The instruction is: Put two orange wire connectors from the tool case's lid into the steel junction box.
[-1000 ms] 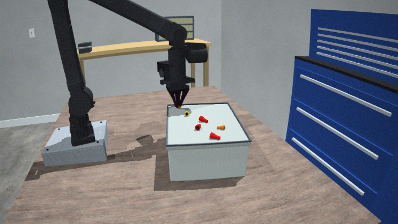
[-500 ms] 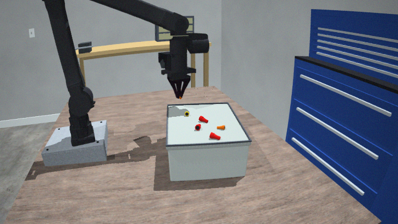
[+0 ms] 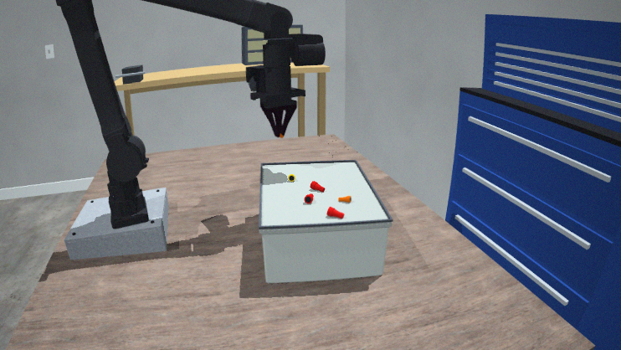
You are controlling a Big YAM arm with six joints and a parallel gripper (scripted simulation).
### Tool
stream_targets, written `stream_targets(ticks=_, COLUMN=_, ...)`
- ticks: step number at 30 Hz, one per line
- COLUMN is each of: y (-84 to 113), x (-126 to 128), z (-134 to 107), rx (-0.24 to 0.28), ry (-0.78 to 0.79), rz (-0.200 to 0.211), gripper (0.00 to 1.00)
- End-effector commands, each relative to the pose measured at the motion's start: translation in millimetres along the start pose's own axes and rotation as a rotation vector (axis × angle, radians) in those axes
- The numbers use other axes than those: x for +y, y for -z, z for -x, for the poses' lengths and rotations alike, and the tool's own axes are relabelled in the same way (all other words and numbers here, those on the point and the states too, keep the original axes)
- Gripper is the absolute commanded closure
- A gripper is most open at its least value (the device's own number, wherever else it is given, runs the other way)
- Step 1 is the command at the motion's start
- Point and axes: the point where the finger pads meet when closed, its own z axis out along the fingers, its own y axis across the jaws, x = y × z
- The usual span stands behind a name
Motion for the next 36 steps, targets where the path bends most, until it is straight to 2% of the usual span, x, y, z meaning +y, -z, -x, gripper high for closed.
stream_targets(ticks=1, y=-2.9, x=2.3, z=0.3, rx=-0.01, ry=0.011, rz=0.024, gripper=0.94)
stream_targets(ticks=11, y=-4.3, x=-0.9, z=4.3, rx=-0.011, ry=0.01, rz=0.028, gripper=0.94)
stream_targets(ticks=17, y=5.1, x=-30.2, z=19.8, rx=-0.005, ry=0.007, rz=0.002, gripper=0.94)
stream_targets(ticks=23, y=7.8, x=-72.3, z=54.2, rx=-0.005, ry=0.006, rz=-0.008, gripper=0.94)
stream_targets(ticks=25, y=7.8, x=-72.3, z=54.2, rx=-0.005, ry=0.006, rz=-0.008, gripper=0.94)
stream_targets(ticks=31, y=8.1, x=-116.0, z=92.9, rx=-0.006, ry=0.005, rz=-0.012, gripper=0.94)
stream_targets(ticks=36, y=8.0, x=-139.9, z=114.6, rx=-0.008, ry=0.005, rz=-0.013, gripper=0.94)
